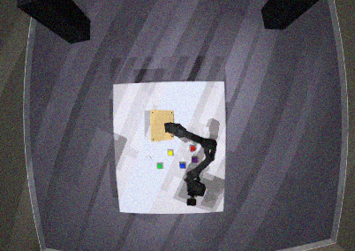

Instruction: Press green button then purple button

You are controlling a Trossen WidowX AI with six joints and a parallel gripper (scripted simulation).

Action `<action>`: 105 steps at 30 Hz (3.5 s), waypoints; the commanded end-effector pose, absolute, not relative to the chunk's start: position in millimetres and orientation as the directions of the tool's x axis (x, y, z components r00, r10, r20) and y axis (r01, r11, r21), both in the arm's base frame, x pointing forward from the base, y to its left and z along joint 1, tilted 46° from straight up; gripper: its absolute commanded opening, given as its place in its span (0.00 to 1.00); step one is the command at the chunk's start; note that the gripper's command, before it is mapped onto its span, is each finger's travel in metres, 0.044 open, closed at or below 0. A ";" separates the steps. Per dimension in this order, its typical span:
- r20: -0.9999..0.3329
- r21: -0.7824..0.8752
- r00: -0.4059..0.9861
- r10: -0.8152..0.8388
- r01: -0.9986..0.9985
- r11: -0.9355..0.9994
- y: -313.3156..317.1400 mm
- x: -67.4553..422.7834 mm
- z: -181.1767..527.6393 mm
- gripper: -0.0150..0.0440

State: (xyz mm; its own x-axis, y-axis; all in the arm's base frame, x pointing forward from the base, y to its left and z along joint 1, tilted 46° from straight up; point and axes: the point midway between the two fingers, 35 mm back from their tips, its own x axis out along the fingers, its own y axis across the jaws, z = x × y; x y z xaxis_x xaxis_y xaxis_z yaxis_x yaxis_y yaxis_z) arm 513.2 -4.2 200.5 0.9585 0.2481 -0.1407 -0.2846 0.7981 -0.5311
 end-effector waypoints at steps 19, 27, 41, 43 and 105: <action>-0.846 0.209 0.406 0.346 -0.346 0.915 -131.3 404.3 11.1 0.93; -0.818 0.525 0.186 0.544 -0.143 0.839 -143.8 338.9 -1.3 0.93; -0.700 0.713 0.090 0.708 0.055 0.699 -147.3 297.1 10.2 0.93; -0.700 0.713 0.090 0.708 0.055 0.699 -147.3 297.1 10.2 0.93; -0.698 0.716 0.091 0.711 0.054 0.696 -78.3 306.0 -56.6 0.29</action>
State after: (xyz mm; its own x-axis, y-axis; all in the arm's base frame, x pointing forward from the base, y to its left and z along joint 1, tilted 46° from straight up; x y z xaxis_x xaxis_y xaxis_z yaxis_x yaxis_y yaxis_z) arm 305.6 -79.8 -56.1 0.0884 0.7074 -0.7013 0.0508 0.6999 0.7124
